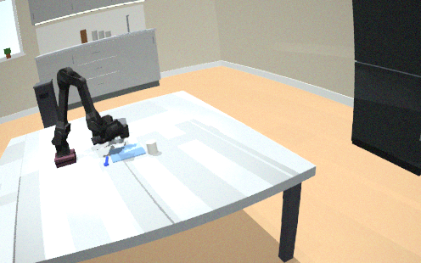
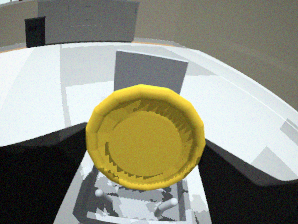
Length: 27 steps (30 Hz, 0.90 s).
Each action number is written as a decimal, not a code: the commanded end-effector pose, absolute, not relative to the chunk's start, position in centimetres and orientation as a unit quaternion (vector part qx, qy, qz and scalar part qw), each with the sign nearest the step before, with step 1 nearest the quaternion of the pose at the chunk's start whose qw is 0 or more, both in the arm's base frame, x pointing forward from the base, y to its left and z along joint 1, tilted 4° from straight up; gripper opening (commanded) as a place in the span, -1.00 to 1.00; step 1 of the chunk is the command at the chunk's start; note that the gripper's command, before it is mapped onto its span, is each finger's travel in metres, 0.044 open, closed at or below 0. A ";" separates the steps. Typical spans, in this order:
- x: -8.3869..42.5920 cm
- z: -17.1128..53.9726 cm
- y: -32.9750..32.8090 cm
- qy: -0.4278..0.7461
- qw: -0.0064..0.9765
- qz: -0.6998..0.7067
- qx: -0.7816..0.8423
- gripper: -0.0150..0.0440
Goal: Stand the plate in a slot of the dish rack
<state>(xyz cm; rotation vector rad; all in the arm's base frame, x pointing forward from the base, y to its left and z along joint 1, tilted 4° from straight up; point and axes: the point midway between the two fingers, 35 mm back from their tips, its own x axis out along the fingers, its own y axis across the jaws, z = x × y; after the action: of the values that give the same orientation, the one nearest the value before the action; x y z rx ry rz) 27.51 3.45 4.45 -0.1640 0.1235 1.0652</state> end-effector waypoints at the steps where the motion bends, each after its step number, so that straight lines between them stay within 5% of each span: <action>1: 27.6 4.6 3.4 0.058 0.857 0.507 -0.080 -0.49; 6: 27.6 4.6 3.4 0.058 0.857 0.507 -0.080 -0.49; 21: 27.5 4.5 3.4 0.058 0.856 0.507 -0.079 0.84; 27: 27.5 4.5 3.4 0.058 0.856 0.507 -0.079 0.86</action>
<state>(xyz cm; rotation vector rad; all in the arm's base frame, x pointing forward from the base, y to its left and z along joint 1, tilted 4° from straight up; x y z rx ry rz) 27.53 3.44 4.51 -0.1652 0.1227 1.0651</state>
